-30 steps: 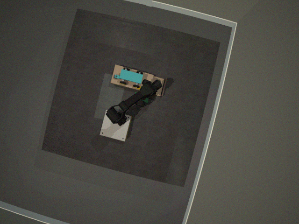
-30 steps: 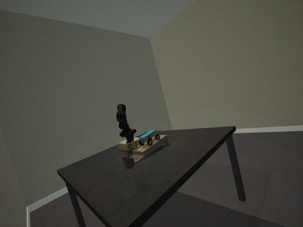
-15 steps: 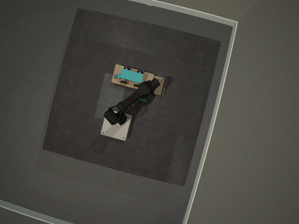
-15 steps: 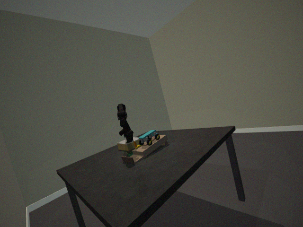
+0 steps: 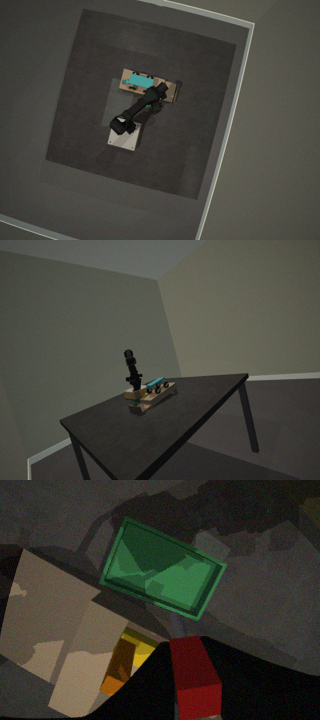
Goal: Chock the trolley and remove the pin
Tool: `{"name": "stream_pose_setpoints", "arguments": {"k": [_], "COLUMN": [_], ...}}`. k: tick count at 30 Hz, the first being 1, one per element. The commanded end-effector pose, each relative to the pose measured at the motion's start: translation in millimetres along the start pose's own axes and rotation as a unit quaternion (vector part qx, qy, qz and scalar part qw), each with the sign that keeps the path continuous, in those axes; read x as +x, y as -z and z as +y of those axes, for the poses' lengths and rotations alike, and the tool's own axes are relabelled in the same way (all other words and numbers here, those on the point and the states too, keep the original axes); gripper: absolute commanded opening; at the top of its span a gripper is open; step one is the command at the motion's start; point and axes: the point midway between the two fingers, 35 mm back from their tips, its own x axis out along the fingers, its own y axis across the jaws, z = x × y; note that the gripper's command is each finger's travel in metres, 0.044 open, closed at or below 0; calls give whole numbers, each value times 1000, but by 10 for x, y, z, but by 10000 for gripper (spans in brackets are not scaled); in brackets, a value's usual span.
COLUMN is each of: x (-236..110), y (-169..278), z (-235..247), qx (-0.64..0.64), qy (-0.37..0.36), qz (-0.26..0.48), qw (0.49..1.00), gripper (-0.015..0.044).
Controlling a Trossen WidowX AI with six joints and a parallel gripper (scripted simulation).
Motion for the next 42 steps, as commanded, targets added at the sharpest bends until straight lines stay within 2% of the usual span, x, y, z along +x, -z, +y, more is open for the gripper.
{"name": "stream_pose_setpoints", "arguments": {"k": [1,14,22,35,42], "x": [-3,-10,-6,193,332], "y": [2,22,19,-135,-157], "z": [-8,-22,-24,-113,-69], "qx": [63,245,248,268,266], "qy": [-13,-48,-48,-53,-108], "qz": [-9,-20,-21,-24,-41], "qw": [998,968,967,962,957], "gripper": [0,0,0,0,0]}}
